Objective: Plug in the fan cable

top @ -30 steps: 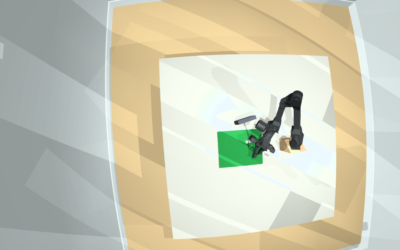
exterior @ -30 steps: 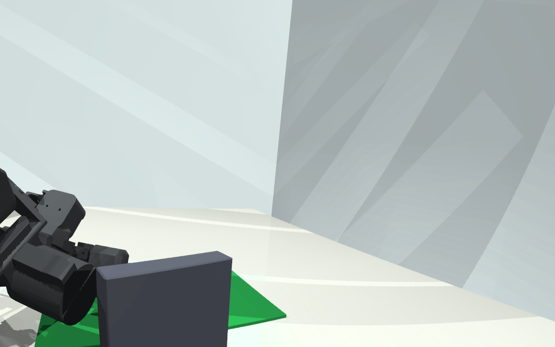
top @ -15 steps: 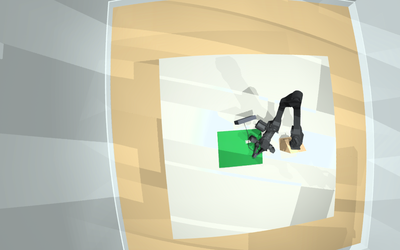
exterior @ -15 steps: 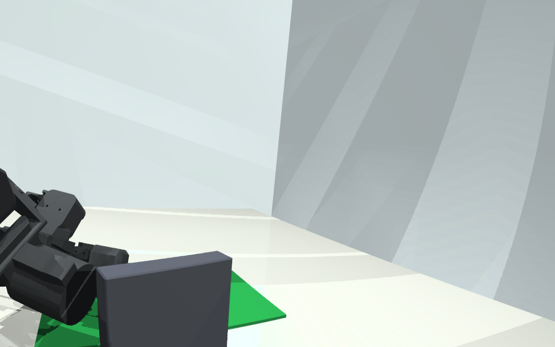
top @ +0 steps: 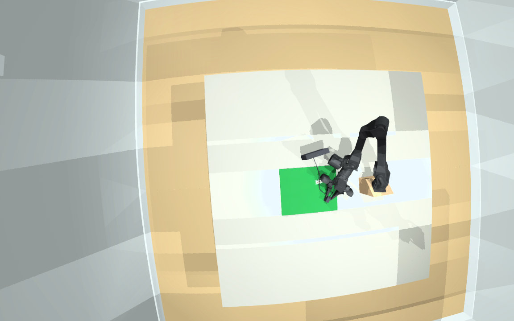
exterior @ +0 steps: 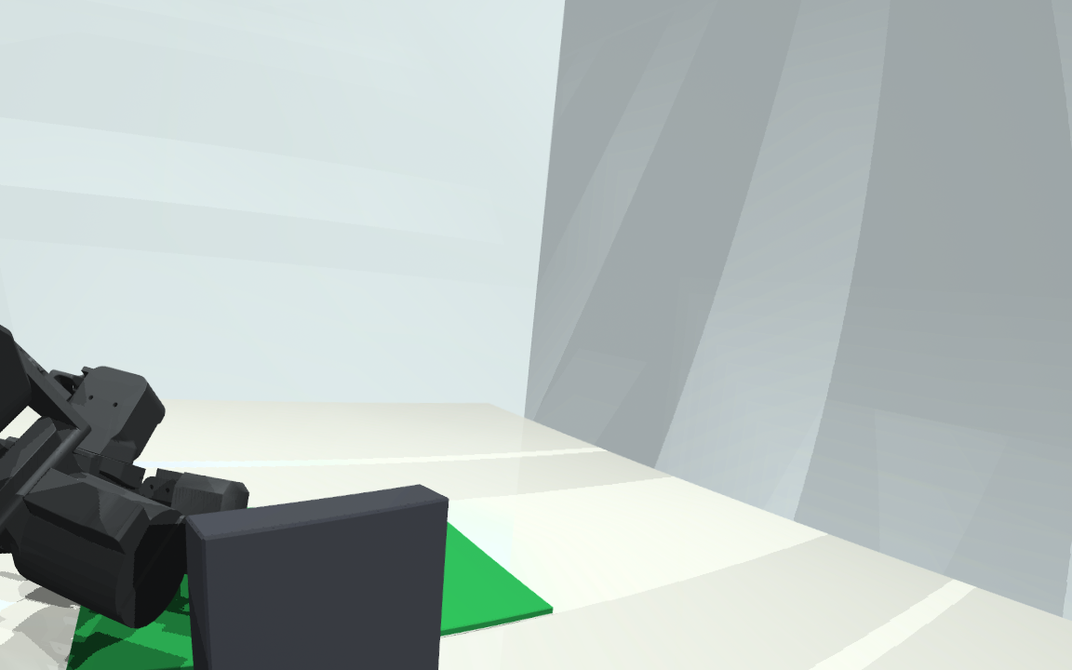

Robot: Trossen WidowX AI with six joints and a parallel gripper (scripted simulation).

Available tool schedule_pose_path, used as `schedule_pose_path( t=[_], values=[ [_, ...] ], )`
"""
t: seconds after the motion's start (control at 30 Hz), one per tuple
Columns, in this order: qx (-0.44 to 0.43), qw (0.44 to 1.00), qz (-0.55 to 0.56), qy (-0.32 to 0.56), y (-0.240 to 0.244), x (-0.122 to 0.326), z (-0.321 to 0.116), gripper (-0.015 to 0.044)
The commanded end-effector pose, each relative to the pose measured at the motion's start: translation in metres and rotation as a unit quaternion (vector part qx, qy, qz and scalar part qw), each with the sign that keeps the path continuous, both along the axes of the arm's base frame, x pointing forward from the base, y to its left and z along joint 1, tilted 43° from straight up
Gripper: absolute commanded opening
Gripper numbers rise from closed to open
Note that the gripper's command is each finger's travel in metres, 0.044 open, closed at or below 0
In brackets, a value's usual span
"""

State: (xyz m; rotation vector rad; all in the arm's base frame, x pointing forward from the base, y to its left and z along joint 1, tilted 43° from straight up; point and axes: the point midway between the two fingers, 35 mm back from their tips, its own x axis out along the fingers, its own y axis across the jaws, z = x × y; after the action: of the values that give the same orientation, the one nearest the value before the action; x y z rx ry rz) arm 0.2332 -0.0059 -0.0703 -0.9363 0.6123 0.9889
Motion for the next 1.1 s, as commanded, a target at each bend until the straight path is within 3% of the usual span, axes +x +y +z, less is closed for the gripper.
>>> schedule_pose_path(
  t=[0.0,0.3,1.07],
  values=[
    [0.000,1.000,0.000,0.000,0.000,0.000,0.000,0.0140],
    [0.000,1.000,0.000,0.000,-0.001,0.000,0.002,0.0140],
    [-0.003,1.000,0.001,0.001,-0.022,-0.023,0.061,0.0140]
  ],
)
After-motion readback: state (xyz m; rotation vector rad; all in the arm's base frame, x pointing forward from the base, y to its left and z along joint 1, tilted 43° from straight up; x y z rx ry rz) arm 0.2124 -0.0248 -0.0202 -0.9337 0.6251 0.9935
